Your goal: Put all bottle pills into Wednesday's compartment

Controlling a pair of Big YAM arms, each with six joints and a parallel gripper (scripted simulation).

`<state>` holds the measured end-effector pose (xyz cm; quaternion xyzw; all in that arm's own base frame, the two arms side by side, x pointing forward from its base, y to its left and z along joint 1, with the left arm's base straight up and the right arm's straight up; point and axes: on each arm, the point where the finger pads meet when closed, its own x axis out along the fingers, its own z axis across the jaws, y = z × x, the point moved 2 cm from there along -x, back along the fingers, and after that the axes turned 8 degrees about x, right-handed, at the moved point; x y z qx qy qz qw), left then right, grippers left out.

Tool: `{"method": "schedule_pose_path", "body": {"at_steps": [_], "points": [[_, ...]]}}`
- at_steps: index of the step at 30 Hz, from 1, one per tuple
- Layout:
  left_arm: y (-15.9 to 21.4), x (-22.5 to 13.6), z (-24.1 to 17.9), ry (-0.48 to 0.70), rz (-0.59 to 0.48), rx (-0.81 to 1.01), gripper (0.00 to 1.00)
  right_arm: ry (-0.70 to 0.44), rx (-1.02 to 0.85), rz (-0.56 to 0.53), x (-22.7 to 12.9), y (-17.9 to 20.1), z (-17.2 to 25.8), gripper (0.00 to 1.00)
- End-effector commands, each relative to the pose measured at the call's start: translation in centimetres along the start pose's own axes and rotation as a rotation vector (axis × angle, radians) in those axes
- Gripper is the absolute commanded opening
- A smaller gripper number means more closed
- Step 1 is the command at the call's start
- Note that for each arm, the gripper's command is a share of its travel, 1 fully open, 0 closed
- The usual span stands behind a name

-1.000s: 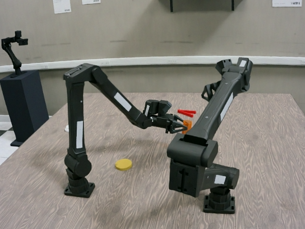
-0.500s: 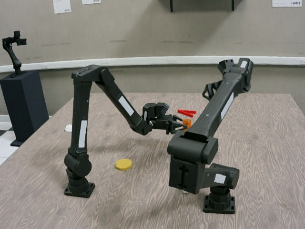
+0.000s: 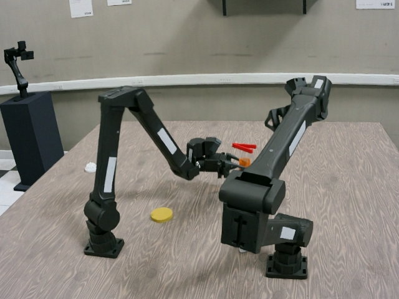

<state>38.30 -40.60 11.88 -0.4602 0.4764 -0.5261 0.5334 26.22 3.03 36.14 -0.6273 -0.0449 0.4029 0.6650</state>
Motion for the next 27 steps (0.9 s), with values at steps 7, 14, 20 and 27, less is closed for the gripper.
{"method": "schedule_pose_path", "body": {"at_steps": [7,14,20,27], "points": [[4.0,0.6,0.8,-0.012,-0.026,0.022,0.36,-0.002,-0.023,-0.018,-0.9,-2.9,0.7,1.0],[5.6,0.7,0.3,-0.01,-0.024,0.019,0.36,0.0,-0.029,-0.022,-0.9,-3.1,0.7,1.0],[5.8,0.7,0.2,-0.01,-0.024,0.018,0.36,0.002,-0.035,-0.027,-1.1,-3.1,0.9,1.0],[6.4,0.3,-0.4,-0.008,-0.012,0.0,0.7,0.002,-0.035,-0.027,-1.1,-3.1,0.9,1.0]]}}
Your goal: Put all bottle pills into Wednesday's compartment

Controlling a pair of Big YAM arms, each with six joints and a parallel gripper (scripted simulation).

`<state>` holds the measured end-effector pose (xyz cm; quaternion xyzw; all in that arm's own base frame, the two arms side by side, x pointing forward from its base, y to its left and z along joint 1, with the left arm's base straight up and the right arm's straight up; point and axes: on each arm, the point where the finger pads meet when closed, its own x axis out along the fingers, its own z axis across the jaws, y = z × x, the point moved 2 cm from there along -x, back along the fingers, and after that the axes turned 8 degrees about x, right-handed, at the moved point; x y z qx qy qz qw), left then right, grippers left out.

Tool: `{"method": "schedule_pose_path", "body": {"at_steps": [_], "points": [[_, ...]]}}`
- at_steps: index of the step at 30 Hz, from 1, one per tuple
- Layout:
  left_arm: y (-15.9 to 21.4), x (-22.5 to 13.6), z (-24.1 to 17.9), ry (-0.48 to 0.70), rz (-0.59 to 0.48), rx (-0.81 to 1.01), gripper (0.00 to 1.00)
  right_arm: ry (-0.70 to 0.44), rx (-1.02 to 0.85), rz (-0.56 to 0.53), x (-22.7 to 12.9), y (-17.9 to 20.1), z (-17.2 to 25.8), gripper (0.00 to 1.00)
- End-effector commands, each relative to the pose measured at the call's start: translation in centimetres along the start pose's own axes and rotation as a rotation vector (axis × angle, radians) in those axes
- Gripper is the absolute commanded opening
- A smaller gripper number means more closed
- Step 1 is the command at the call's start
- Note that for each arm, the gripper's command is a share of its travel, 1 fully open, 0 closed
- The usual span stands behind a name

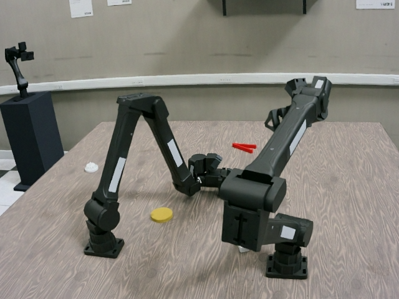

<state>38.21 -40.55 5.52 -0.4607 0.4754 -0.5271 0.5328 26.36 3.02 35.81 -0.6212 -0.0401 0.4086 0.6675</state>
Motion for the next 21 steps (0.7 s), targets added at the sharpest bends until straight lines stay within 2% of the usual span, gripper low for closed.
{"method": "schedule_pose_path", "body": {"at_steps": [1,5,6,14,15,16,21], "points": [[-0.2,0.2,0.5,-0.008,-0.013,0.004,0.7,0.008,-0.051,-0.038,-1.4,-3.3,1.1,1.0],[-1.5,0.3,0.7,-0.009,-0.027,0.026,0.7,0.008,-0.051,-0.038,-1.4,-3.3,1.1,1.0],[-1.8,-0.2,0.8,-0.015,-0.027,0.027,0.81,0.008,-0.051,-0.038,-1.4,-3.3,1.1,1.0],[-2.2,-2.9,0.7,-0.023,-0.026,0.019,0.83,0.008,-0.051,-0.038,-1.4,-3.3,1.1,1.0],[-2.2,-3.2,0.7,-0.023,-0.026,0.02,0.94,0.008,-0.051,-0.038,-1.4,-3.3,1.1,1.0],[-2.2,-3.6,0.7,-0.023,-0.025,0.025,1.0,-0.008,-0.039,-0.023,-0.9,-2.5,1.1,1.0],[-2.1,-6.4,0.6,-0.023,-0.024,0.032,1.0,-0.072,-0.035,0.015,0.4,-0.2,1.6,1.0]]}}
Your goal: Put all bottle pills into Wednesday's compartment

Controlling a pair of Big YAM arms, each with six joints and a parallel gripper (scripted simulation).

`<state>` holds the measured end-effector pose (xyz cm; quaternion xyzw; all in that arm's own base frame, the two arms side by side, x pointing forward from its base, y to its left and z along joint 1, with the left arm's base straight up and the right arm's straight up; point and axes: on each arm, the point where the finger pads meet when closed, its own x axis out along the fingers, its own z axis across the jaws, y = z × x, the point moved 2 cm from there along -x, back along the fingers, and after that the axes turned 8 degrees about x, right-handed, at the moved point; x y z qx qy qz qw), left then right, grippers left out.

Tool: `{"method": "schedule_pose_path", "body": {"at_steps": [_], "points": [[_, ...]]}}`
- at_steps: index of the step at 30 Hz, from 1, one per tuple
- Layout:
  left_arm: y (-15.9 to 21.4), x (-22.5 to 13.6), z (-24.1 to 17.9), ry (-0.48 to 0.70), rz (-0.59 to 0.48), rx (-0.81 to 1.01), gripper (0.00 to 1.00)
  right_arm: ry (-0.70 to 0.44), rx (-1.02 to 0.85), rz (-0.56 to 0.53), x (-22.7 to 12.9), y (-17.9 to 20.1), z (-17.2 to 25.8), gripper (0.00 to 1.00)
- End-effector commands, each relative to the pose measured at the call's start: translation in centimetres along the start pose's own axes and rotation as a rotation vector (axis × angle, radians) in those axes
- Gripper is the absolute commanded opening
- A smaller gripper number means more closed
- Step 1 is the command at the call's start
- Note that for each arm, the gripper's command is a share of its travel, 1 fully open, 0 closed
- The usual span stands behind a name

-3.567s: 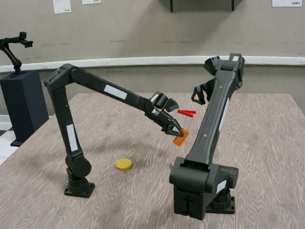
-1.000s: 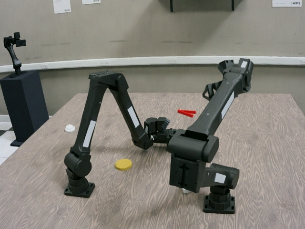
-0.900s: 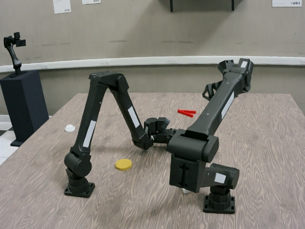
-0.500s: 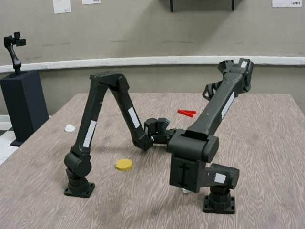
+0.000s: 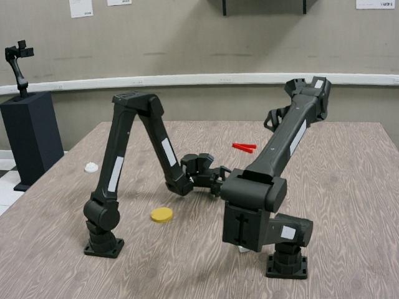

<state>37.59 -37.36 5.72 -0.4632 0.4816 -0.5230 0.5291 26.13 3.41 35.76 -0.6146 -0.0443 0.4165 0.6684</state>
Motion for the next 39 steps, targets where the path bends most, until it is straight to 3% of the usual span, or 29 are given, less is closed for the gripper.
{"method": "schedule_pose_path", "body": {"at_steps": [1,8,19,23,36,39], "points": [[-1.9,-3.9,1.2,-0.027,-0.027,0.049,1.0,-0.062,-0.029,0.024,0.8,0.5,1.1,1.0],[-2.7,-5.7,1.7,-0.08,-0.014,0.053,1.0,-0.108,-0.005,0.005,1.7,0.6,1.5,1.0],[-10.7,-12.7,4.6,-0.392,0.025,0.036,1.0,-0.219,-0.019,-0.123,2.0,-5.3,3.4,1.0],[-11.6,-13.5,4.8,-0.425,0.028,0.036,1.0,-0.23,-0.02,-0.132,2.1,-6.1,3.7,1.0],[-11.0,-9.4,-2.0,-0.344,0.229,0.026,1.0,-0.242,-0.025,-0.146,2.2,-7.1,4.2,1.0],[-11.7,-8.8,-1.9,-0.342,0.236,0.036,1.0,-0.242,-0.025,-0.146,2.2,-7.1,4.2,1.0]]}}
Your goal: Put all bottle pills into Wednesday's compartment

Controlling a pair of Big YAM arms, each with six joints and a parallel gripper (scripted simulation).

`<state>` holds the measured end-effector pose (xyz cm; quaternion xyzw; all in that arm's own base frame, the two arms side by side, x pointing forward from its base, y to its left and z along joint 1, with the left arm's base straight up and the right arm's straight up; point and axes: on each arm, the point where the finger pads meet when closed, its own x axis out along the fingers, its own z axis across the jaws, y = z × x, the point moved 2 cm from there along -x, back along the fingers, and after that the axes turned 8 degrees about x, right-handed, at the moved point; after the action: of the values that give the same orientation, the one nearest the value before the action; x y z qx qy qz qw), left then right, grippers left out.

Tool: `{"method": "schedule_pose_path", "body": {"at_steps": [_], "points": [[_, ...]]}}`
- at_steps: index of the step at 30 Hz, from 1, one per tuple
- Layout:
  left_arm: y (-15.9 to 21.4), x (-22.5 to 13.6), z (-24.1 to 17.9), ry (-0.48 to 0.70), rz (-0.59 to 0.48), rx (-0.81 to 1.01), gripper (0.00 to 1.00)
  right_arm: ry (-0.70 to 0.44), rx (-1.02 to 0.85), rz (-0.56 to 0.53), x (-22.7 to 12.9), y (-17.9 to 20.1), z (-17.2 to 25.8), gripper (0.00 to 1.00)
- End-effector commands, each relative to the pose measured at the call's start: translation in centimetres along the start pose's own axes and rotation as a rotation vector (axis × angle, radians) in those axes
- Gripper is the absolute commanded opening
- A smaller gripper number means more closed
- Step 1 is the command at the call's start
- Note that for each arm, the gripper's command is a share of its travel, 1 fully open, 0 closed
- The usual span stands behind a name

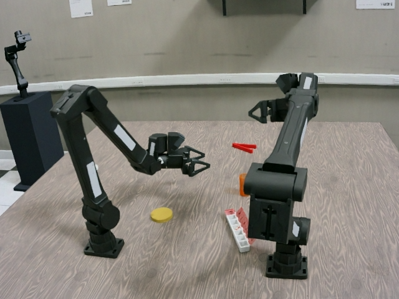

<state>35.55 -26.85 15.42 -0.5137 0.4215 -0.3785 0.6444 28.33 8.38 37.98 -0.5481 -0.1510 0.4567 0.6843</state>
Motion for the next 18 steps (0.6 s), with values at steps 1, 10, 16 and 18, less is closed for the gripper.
{"method": "schedule_pose_path", "body": {"at_steps": [1,10,16,18], "points": [[-2.3,1.3,-2.1,0.019,0.073,0.068,1.0,0.002,-0.054,-0.043,-0.6,-3.6,1.3,1.0],[-3.4,2.9,-8.2,0.052,0.236,0.041,1.0,0.002,-0.052,-0.042,-0.6,-3.6,1.3,1.0],[-3.6,3.4,-10.9,0.065,0.308,0.025,1.0,-0.003,-0.031,-0.021,-0.4,-3.2,1.1,1.0],[-3.7,3.7,-12.5,0.072,0.352,0.014,1.0,-0.004,-0.027,-0.018,-0.4,-3.2,1.1,1.0]]}}
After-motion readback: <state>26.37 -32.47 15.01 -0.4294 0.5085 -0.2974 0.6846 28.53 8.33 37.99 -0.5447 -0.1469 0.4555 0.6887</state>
